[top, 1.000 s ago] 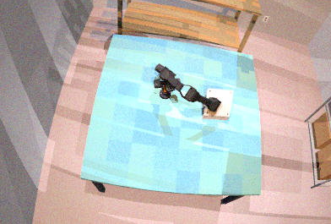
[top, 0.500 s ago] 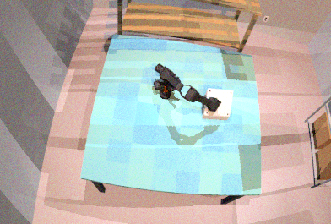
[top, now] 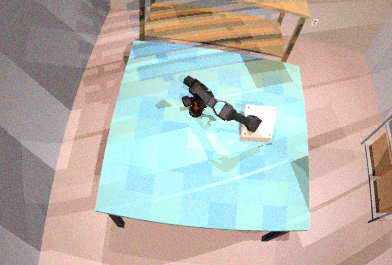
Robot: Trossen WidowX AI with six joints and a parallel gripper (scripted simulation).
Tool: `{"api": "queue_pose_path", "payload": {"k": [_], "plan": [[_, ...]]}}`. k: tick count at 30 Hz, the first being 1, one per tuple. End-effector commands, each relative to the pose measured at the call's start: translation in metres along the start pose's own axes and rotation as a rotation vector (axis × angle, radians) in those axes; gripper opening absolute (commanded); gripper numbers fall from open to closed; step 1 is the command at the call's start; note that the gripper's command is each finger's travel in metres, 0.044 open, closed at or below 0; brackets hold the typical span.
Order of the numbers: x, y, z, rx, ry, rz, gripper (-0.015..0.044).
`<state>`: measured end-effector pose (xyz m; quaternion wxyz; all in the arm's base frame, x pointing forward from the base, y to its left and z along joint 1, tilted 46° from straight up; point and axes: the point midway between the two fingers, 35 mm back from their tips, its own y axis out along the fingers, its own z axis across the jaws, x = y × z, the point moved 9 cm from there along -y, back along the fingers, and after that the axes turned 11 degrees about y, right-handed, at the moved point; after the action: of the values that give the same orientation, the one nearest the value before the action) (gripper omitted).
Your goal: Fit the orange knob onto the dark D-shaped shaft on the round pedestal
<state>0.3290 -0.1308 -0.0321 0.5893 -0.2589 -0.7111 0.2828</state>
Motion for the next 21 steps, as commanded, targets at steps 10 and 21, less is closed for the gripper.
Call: {"api": "queue_pose_path", "payload": {"k": [10,21], "plan": [[-0.0008,-0.0034,-0.0014,-0.004,-0.206,-0.001,0.0000],[0.0001,0.0001,0.0006,-0.004,-0.216,-0.002,0.0000]]}}
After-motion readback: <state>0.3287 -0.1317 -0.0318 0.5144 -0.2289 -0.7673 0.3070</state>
